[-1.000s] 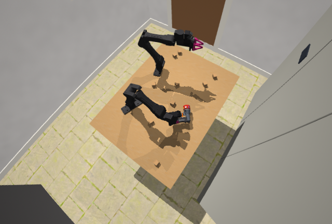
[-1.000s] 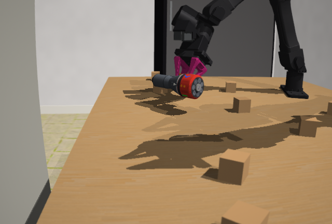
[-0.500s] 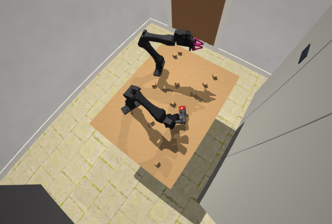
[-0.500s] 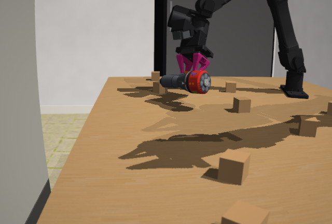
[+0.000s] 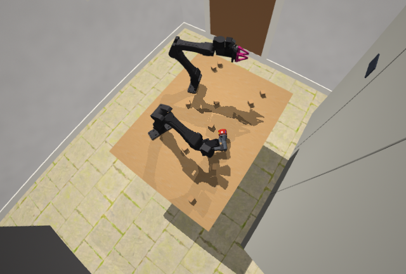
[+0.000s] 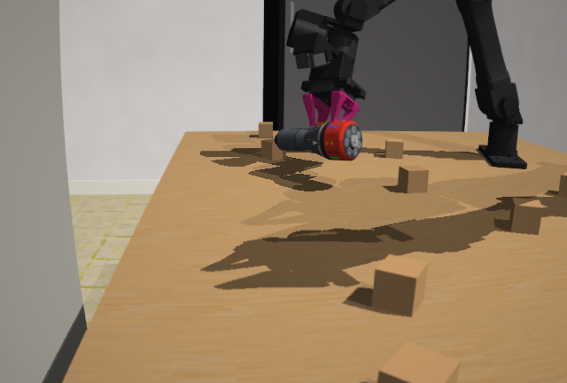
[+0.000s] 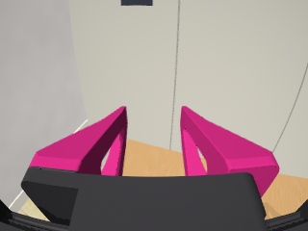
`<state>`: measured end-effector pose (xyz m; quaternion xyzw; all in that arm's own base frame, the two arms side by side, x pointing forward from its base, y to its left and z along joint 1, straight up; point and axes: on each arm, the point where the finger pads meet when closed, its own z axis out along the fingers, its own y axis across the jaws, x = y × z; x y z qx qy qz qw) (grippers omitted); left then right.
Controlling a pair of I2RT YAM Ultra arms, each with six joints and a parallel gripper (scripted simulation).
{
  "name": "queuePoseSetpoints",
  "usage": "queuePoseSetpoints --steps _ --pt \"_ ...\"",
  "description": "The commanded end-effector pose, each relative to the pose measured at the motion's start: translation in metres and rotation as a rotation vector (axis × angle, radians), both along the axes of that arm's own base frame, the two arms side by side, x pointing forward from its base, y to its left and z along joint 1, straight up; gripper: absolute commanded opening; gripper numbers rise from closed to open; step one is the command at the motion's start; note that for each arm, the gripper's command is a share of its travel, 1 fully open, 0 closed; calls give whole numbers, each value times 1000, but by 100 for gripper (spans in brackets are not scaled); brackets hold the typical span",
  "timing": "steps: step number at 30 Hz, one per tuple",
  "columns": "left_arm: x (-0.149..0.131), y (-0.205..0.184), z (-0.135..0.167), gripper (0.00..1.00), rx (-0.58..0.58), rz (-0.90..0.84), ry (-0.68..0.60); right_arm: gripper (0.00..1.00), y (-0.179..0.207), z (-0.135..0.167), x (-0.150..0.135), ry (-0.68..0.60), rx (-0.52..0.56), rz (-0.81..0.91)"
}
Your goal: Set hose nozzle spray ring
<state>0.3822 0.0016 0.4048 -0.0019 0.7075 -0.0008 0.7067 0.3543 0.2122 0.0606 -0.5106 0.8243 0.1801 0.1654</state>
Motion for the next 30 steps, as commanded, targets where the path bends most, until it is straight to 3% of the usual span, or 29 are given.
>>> queuePoseSetpoints --steps 1,2,3,5,7,9,10,15,18,22,24,30 --pt "-12 -3 39 37 7 -6 -94 36 13 25 4 -40 74 11" --pt "-12 -3 39 37 7 -6 -94 36 14 27 5 -46 76 11" --pt "-12 -3 39 37 7 -6 -94 36 9 11 -7 -4 61 9" --pt "-12 -3 39 37 7 -6 -94 36 9 11 -7 -4 61 9" --pt "-12 -3 39 37 7 -6 -94 36 11 10 12 -30 71 0" --pt "-12 -3 39 37 7 -6 -94 36 10 7 4 -26 69 3" --pt "-12 -3 39 37 7 -6 -94 36 5 -9 0 11 59 -5" --pt "-12 -3 39 37 7 -6 -94 36 8 -2 6 -28 71 -2" --pt "-12 -3 39 37 7 -6 -94 36 9 -14 0 -7 63 4" --pt "-12 -3 39 37 7 -6 -94 36 8 -2 7 -34 75 -3" --pt "-12 -3 39 37 7 -6 -94 36 3 -30 -2 16 57 -8" --pt "-12 -3 39 37 7 -6 -94 36 6 -16 7 -38 82 -7"
